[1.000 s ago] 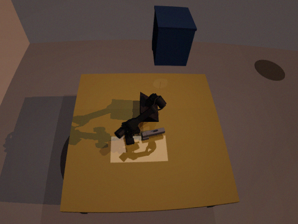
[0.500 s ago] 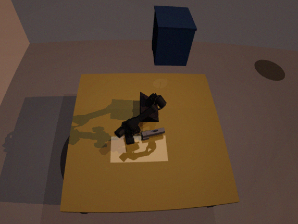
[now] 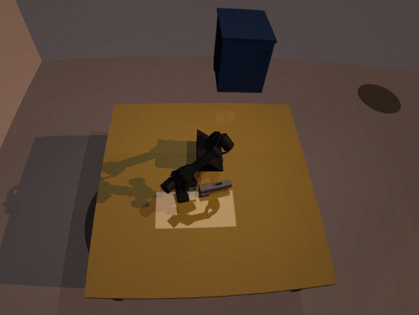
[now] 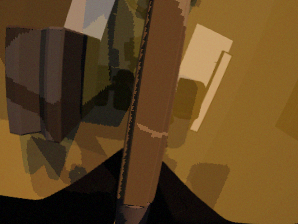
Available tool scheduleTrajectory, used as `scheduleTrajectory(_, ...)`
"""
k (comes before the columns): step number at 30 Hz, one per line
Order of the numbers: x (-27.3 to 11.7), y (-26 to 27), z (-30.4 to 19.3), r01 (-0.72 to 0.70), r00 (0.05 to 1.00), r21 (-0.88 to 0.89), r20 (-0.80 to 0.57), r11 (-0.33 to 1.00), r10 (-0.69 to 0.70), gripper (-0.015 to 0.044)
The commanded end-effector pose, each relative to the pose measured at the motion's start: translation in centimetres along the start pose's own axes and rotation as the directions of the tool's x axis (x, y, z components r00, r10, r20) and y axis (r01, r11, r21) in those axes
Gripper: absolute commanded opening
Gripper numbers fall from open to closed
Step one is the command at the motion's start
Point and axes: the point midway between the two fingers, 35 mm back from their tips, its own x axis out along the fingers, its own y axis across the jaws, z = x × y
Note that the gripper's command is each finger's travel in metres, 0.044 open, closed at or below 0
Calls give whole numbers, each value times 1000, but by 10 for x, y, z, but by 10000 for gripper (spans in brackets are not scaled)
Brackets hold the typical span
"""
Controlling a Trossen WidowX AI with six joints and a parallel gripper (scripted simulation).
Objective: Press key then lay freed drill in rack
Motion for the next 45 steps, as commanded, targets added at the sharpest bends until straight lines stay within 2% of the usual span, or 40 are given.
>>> scheduleTrajectory(1, -3, -1, -1, 0, 1000, -8, -7, 1000, 0, 0)
scheduleTrajectory(24, -6, -2, -3, 0, 1000, -8, -7, 1000, 0, 0)
scheduleTrajectory(45, -10, 31, -15, -2, 1000, -7, -9, 1000, 2, 0)
